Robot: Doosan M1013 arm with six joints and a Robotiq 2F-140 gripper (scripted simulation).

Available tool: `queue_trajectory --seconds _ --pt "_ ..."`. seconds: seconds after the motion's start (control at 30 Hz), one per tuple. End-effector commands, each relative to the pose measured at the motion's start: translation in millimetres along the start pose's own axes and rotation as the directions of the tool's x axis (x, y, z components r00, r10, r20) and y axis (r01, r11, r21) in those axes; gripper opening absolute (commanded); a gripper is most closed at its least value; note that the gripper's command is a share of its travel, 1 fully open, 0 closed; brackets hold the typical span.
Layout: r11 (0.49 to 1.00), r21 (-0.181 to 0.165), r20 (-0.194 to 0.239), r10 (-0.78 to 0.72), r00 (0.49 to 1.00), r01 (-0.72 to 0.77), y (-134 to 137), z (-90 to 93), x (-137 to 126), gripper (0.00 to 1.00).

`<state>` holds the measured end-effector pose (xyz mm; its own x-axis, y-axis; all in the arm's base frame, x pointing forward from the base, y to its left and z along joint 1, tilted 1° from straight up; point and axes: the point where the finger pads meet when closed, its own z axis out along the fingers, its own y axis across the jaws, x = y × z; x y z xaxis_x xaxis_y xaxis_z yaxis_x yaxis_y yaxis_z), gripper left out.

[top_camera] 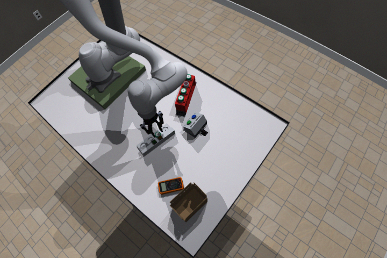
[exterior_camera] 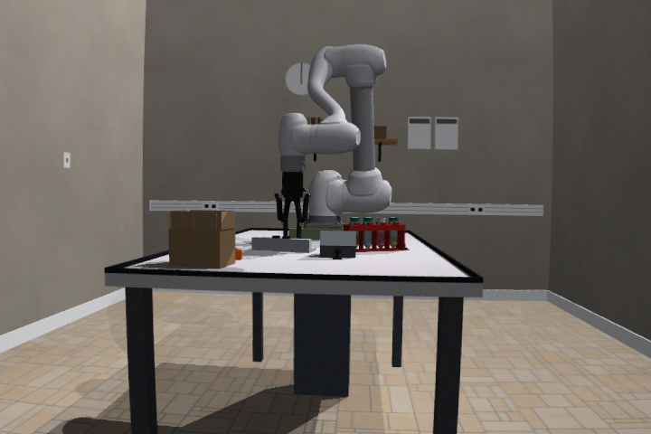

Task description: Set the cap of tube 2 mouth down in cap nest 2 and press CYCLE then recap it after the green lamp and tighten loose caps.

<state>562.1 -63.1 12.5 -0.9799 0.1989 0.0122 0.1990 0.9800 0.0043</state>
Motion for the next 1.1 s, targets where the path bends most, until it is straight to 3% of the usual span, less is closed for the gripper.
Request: queue_trajectory --seconds 0.0,0.7,0.93,0.97,1.07 --pt "1.0 0.0 0.001 0.0 1.0 0.0 0 -22.3 0 0.36" --pt "1.0 0.0 0.001 0.0 1.0 0.0 0 -117.3 0 0.36" --pt "1.0 0.0 0.001 0.0 1.0 0.0 0 -120.3 0 0.36" --pt "0.997 0.0 0.001 0.083 0.997 -0.083 8 -118.4 -3 0.1" --pt "0.954 -0.001 0.001 0.299 0.954 -0.299 30 -112.8 -10 0.1"
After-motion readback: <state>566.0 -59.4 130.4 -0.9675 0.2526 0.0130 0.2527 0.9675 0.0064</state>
